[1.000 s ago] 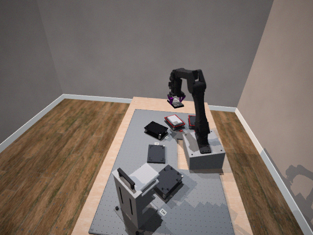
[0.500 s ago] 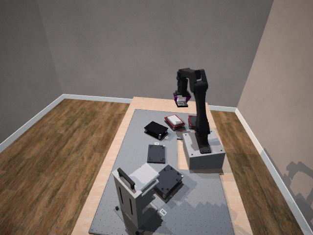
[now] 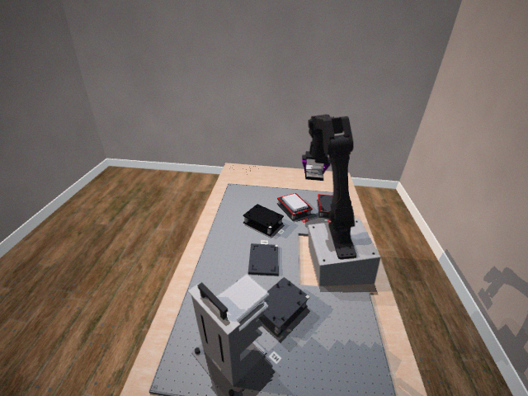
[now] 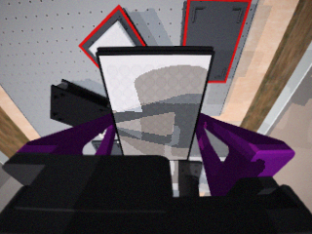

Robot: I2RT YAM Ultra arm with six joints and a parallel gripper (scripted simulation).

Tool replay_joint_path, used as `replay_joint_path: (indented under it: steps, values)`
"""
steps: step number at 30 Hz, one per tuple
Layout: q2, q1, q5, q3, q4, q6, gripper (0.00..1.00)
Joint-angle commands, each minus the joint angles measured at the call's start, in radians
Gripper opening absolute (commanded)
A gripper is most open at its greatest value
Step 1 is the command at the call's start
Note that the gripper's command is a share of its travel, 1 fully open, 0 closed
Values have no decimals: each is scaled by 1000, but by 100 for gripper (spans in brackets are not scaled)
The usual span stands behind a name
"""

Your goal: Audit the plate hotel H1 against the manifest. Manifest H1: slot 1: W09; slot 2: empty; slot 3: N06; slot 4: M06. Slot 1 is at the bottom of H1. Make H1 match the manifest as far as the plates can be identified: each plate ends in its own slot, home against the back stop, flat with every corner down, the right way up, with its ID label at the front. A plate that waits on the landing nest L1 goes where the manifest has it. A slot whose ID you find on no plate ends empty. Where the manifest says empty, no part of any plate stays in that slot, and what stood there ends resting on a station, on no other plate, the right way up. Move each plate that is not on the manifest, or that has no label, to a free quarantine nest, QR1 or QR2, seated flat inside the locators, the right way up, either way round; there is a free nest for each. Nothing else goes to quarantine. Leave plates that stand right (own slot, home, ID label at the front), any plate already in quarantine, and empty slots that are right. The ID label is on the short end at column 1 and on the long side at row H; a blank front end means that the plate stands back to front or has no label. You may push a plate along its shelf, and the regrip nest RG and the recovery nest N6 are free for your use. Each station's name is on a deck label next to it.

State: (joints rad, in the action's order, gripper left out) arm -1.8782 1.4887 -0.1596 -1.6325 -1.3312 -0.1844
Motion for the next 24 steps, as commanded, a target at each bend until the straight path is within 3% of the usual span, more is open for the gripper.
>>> replay_joint_path:
  steps: [1, 24]
  values:
    - [5, 18, 0, -12, 1, 23, 86]
    - [-73, 194, 3, -77, -13, 201, 86]
